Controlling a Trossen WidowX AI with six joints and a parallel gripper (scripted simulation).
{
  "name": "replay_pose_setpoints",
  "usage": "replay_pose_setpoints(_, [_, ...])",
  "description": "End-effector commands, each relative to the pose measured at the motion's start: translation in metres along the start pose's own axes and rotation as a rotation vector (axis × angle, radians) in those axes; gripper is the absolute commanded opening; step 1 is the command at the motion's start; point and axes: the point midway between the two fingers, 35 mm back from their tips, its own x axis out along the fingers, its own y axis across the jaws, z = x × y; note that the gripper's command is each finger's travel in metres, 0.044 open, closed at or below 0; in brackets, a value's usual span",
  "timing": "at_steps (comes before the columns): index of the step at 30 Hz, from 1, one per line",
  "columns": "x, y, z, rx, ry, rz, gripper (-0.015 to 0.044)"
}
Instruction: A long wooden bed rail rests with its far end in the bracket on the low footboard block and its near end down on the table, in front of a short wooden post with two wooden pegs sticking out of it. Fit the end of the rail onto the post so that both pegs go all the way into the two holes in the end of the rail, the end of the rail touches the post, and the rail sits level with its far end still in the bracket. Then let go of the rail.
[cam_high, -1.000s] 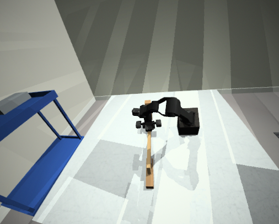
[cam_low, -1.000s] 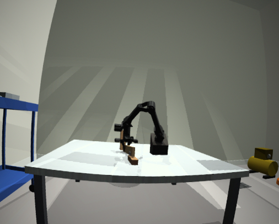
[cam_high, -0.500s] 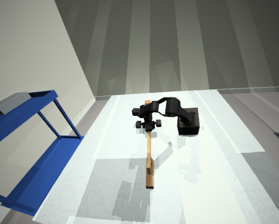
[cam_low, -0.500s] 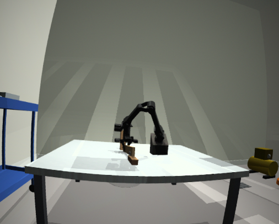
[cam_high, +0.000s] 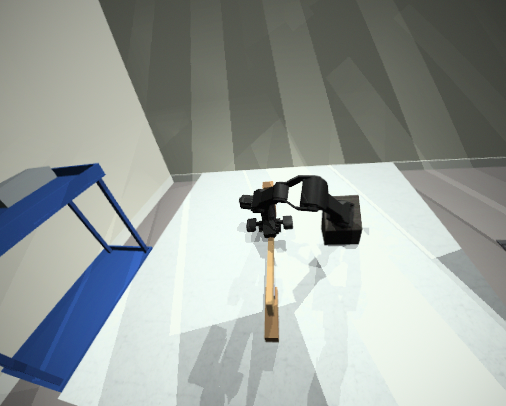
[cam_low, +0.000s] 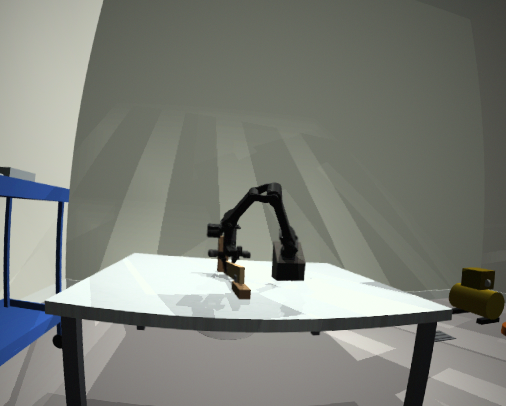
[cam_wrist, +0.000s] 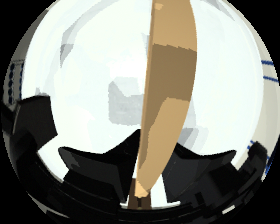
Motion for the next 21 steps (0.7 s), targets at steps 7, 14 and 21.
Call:
replay_pose_setpoints(7, [-0.008, -0.004, 0.0, -0.004, -0.007, -0.011, 0.0])
replay_pose_setpoints(14, [-0.011, -0.004, 0.0, -0.004, -0.007, -0.011, 0.0])
replay_pose_setpoints(21, [-0.015, -0.005, 0.0, -0.004, -0.007, -0.012, 0.0])
